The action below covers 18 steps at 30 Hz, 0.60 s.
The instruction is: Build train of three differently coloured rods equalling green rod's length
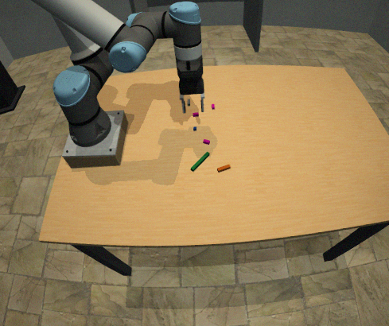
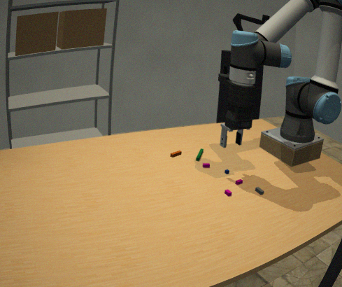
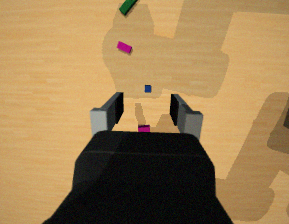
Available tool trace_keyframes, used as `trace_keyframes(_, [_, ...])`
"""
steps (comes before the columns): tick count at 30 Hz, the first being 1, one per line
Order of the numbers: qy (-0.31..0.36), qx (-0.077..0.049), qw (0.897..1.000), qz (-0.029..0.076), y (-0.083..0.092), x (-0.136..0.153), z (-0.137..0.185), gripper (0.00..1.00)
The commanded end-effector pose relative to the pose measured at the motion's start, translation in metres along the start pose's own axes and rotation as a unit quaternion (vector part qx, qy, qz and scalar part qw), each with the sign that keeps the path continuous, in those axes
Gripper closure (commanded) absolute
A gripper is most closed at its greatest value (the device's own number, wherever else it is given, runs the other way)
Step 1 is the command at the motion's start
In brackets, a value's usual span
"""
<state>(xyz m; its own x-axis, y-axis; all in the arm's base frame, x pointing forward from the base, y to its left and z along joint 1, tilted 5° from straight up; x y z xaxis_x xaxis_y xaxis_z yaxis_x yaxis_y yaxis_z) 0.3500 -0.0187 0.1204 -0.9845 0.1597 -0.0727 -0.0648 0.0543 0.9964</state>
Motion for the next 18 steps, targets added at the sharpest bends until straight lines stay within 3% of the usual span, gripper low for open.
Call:
trace_keyframes(1, [0.021, 0.0, 1.0, -0.001, 0.0, -0.001, 0.001, 0.0])
trace_keyframes(11, [0.086, 0.0, 0.996, -0.001, -0.001, -0.004, 0.005, 0.0])
trace_keyframes(18, [0.174, 0.0, 0.985, 0.0, -0.002, -0.007, 0.012, 0.0])
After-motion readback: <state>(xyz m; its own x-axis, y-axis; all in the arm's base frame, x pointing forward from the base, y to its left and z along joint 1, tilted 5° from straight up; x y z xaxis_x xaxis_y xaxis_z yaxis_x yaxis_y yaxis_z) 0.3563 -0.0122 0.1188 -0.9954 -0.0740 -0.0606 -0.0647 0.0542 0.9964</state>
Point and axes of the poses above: the point where the finger pads meet when closed, its own y axis back along the fingers, its own x axis across the jaws, z = x × y, the point moved 6 cm from there along y, back along the fingers, and after that the axes turned 1 degree about -y, right-handed, at the moved point
